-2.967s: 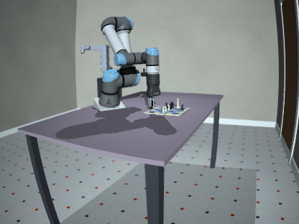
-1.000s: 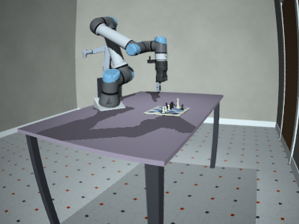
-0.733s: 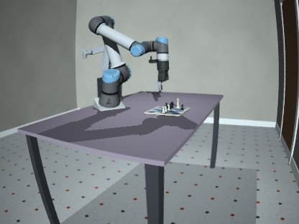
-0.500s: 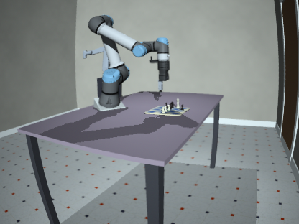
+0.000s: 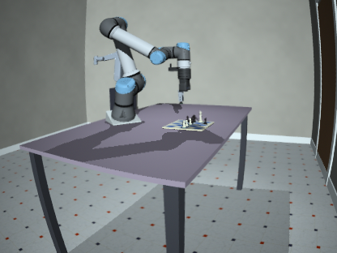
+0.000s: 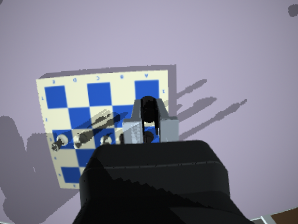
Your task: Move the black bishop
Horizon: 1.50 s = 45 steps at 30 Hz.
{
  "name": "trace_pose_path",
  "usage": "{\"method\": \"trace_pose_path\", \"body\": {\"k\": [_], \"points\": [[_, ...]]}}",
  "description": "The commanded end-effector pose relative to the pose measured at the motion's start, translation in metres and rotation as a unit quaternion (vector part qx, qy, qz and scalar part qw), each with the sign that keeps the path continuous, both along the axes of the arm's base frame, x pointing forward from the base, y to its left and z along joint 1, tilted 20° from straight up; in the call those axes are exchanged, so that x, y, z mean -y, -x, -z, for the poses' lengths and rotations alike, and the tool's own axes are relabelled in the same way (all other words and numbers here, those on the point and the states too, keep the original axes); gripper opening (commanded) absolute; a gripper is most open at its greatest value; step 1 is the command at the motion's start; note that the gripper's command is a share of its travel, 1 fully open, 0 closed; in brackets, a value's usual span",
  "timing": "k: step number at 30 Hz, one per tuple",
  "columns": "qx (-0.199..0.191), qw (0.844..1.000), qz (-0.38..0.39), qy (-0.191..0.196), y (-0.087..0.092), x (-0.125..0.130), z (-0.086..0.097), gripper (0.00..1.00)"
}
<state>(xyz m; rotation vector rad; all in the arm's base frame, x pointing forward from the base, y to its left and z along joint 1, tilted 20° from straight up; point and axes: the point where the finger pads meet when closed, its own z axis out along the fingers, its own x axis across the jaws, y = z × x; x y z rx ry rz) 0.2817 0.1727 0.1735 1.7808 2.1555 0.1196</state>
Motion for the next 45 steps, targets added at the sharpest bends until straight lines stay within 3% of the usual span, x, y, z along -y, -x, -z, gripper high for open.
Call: {"method": "trace_pose_path", "body": {"k": [1, 7, 20, 28, 45], "points": [[-0.001, 1.0, 0.001, 0.0, -0.001, 0.001, 0.004, 0.0], [-0.002, 1.0, 0.001, 0.0, -0.003, 0.002, 0.012, 0.0], [-0.002, 1.0, 0.001, 0.0, -0.022, 0.01, 0.066, 0.0], [-0.002, 1.0, 0.001, 0.0, -0.028, 0.013, 0.085, 0.0], [0.001, 1.0, 0.0, 0.0, -0.032, 0.013, 0.089, 0.0]]}}
